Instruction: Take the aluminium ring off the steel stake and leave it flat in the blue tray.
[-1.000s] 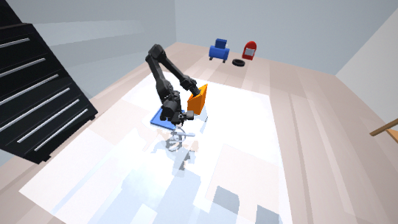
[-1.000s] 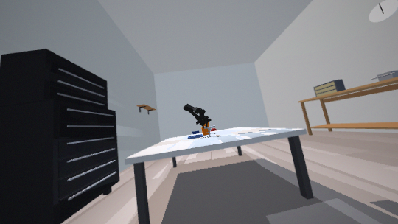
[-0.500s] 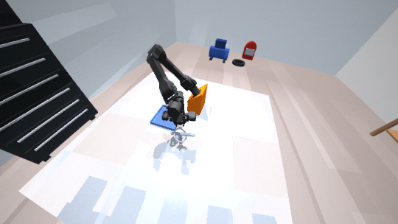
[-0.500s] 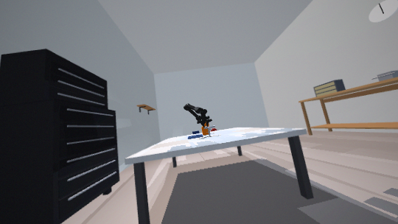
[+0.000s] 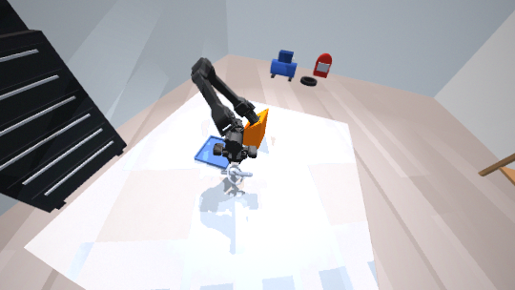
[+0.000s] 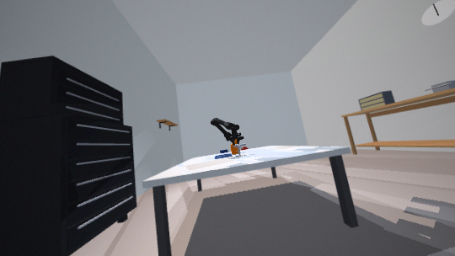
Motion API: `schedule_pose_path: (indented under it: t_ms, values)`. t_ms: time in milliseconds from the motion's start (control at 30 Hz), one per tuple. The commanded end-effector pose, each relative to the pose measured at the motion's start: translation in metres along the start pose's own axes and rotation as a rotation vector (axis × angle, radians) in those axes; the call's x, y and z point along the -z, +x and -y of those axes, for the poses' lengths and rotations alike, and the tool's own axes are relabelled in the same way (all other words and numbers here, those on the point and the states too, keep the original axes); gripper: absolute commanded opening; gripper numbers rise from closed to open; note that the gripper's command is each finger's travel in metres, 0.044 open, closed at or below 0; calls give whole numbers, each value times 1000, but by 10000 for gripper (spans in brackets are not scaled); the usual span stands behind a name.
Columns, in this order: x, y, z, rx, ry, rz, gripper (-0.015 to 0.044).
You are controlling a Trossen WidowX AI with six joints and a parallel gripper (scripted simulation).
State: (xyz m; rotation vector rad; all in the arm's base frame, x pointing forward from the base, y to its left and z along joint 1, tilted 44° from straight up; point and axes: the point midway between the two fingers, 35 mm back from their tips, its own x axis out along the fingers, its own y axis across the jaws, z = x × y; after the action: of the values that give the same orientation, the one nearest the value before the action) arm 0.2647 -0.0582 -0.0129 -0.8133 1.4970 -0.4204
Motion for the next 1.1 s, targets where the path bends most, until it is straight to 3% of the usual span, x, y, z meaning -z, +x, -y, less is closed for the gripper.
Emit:
schedule_pose_path:
  t_ms: [0, 1067]
  values:
    - [1, 1, -5, 25, -9, -7, 0]
    - [3, 7, -35, 216, -28, 64, 0]
